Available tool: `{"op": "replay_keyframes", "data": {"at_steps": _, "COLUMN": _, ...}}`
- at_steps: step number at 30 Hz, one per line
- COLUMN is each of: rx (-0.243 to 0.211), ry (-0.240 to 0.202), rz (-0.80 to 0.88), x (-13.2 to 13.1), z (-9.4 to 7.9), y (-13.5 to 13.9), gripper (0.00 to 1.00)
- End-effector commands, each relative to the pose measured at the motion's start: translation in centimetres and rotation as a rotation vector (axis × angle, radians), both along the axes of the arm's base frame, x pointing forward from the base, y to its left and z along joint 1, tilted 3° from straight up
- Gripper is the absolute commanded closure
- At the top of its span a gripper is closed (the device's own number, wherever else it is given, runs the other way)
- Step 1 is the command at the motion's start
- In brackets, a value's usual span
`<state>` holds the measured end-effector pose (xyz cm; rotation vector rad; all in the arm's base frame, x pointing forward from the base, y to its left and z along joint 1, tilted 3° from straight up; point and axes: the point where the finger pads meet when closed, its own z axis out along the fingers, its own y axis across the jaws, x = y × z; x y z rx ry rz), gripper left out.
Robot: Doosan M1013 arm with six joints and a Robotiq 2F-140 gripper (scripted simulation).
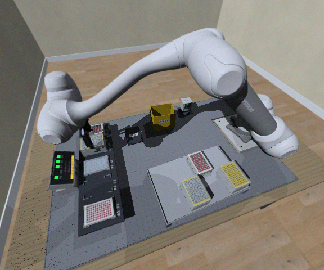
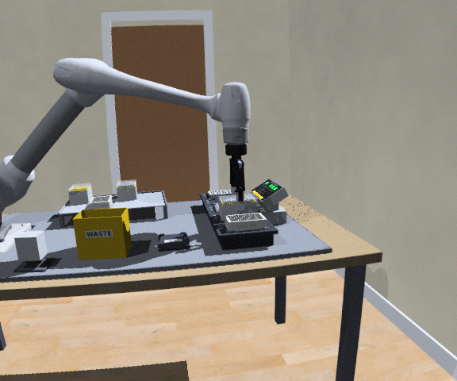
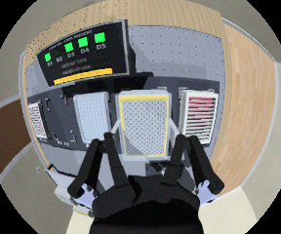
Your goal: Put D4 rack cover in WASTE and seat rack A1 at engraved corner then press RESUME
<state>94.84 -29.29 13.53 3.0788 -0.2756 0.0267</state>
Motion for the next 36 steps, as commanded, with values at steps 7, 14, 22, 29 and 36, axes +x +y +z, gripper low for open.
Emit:
{"op": "replay_keyframes", "data": {"at_steps": 7, "rx": 0.000, "ry": -0.002, "rz": -0.007, "x": 0.0, "z": -0.3, "y": -0.2, "gripper": 1.00}}
{"op": "replay_keyframes", "data": {"at_steps": 14, "rx": 0.000, "ry": -0.002, "rz": -0.007, "x": 0.0, "z": 0.0, "y": -0.1, "gripper": 1.00}}
{"op": "replay_keyframes", "data": {"at_steps": 22, "rx": 0.000, "ry": -0.002, "rz": -0.007, "x": 0.0, "z": 1.3, "y": -0.1, "gripper": 1.00}}
{"op": "replay_keyframes", "data": {"at_steps": 29, "rx": 0.000, "ry": -0.002, "rz": -0.007, "x": 0.0, "z": 2.3, "y": 0.0, "gripper": 1.00}}
{"op": "replay_keyframes", "data": {"at_steps": 36, "rx": 0.000, "ry": -0.002, "rz": -0.007, "x": 0.0, "z": 3.3, "y": 0.0, "gripper": 1.00}}
